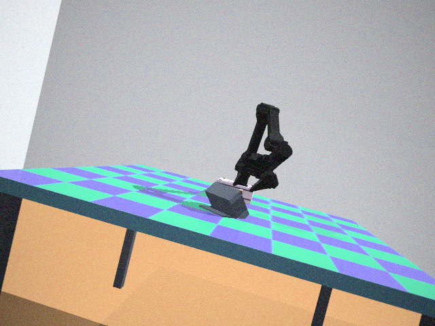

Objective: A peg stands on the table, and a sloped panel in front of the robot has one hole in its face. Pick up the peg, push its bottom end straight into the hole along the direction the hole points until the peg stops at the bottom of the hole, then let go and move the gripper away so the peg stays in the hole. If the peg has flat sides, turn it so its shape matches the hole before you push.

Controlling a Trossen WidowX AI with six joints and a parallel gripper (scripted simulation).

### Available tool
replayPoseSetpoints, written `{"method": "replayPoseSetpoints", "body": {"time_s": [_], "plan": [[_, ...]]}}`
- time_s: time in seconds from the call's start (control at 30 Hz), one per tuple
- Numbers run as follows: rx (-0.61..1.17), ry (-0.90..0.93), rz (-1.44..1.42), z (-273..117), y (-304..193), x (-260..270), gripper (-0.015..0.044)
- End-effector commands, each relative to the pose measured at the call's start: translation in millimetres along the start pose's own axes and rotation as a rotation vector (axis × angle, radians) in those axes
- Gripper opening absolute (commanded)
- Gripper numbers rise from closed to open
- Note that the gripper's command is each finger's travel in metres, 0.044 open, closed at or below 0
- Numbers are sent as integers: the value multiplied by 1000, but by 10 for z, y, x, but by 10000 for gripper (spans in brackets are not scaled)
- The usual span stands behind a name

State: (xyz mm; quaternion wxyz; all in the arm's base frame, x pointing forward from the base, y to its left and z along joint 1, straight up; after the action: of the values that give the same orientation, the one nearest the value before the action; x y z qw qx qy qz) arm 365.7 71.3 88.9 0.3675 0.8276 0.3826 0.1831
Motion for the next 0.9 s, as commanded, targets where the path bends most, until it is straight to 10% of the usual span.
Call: {"method": "replayPoseSetpoints", "body": {"time_s": [0.0,0.87], "plan": [[1,6,4,-71,10,13,440],[12,7,-4,-580,-14,17,440]]}}
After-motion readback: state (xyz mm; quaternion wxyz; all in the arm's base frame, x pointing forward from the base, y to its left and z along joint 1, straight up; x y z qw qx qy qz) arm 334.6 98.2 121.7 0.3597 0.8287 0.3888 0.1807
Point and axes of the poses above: the point midway between the two fingers, 35 mm back from their tips, its own z axis out along the fingers, its own x axis across the jaws, y = z × x, the point moved 5 cm from there along -z, back along the fingers
